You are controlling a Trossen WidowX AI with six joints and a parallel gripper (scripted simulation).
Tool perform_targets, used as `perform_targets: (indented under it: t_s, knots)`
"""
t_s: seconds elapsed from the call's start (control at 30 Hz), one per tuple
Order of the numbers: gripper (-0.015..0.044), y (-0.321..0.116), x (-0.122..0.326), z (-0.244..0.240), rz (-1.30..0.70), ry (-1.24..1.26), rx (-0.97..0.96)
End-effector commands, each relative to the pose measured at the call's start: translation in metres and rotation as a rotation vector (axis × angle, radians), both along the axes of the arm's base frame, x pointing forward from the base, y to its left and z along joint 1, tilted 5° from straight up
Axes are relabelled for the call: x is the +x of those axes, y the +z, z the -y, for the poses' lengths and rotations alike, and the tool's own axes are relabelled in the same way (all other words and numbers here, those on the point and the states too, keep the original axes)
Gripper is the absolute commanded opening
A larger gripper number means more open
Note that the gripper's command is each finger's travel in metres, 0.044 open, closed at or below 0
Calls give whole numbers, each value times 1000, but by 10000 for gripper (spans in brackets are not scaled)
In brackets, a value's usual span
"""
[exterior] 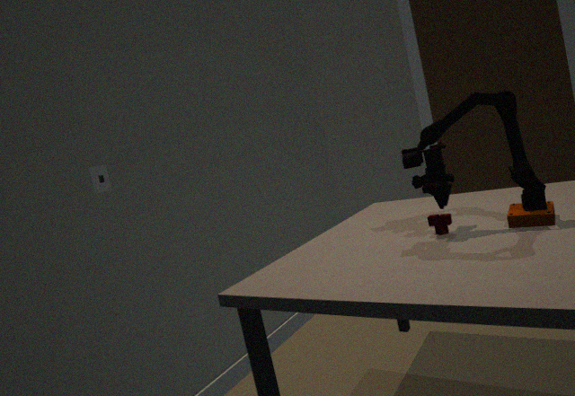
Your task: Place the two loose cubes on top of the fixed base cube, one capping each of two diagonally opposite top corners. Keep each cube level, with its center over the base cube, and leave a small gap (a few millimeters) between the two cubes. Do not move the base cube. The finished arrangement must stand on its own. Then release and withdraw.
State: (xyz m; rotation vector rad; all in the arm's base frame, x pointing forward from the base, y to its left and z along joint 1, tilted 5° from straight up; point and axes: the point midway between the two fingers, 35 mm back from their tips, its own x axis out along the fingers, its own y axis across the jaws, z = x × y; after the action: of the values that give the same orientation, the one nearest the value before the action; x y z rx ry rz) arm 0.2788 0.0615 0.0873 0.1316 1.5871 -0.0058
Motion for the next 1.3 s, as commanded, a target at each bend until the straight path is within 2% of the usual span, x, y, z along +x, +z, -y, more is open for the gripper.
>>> perform_targets:
  t_s: [0.0, 0.57, 0.8, 0.83, 1.13, 1.27]
  knots:
    - [205, 8, 3, 0, 15, 5, 3]
    - [205, 24, 3, 1, 15, 5, 2]
    - [389, 30, 1, 2, 6, 0, 1]
    - [400, 31, 1, 2, 6, 0, 1]
    - [400, 30, -1, 1, -3, -4, 1]
    - [400, 34, -2, -28, -2, -1, 2]
